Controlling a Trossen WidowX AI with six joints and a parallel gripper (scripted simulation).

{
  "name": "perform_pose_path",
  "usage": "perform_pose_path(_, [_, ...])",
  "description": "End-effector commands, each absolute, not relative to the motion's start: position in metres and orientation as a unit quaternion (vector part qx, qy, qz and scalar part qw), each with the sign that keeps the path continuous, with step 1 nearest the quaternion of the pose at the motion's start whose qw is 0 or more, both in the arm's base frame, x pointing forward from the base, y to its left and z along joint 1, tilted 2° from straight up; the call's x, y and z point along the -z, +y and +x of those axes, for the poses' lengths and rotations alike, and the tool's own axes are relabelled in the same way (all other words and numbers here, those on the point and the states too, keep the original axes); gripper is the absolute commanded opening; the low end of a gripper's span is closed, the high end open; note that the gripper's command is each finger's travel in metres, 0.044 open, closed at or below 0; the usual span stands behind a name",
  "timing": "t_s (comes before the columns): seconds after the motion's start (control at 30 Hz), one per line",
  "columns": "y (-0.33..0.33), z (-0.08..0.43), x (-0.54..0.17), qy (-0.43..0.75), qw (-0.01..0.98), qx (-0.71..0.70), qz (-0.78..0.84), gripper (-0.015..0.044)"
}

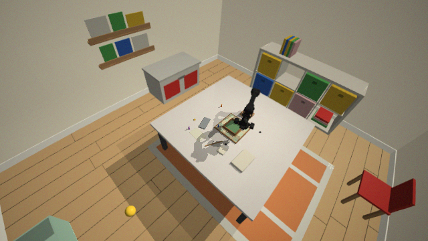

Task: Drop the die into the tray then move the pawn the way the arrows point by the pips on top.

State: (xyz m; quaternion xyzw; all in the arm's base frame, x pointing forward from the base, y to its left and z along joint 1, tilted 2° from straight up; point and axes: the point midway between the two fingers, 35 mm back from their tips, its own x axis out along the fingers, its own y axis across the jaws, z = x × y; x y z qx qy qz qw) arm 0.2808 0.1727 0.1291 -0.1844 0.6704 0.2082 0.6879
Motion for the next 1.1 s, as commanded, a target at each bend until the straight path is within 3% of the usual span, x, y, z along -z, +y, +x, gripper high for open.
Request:
perform_pose_path(0.0, [0.149, 0.282, -0.123, 0.678, 0.693, -0.184, -0.162, 0.0000])
perform_pose_path(0.7, [0.050, 0.269, -0.097, 0.697, 0.710, -0.077, -0.058, 0.0000])
perform_pose_path(1.07, [0.053, 0.275, -0.092, 0.562, 0.821, -0.084, -0.046, 0.0000])
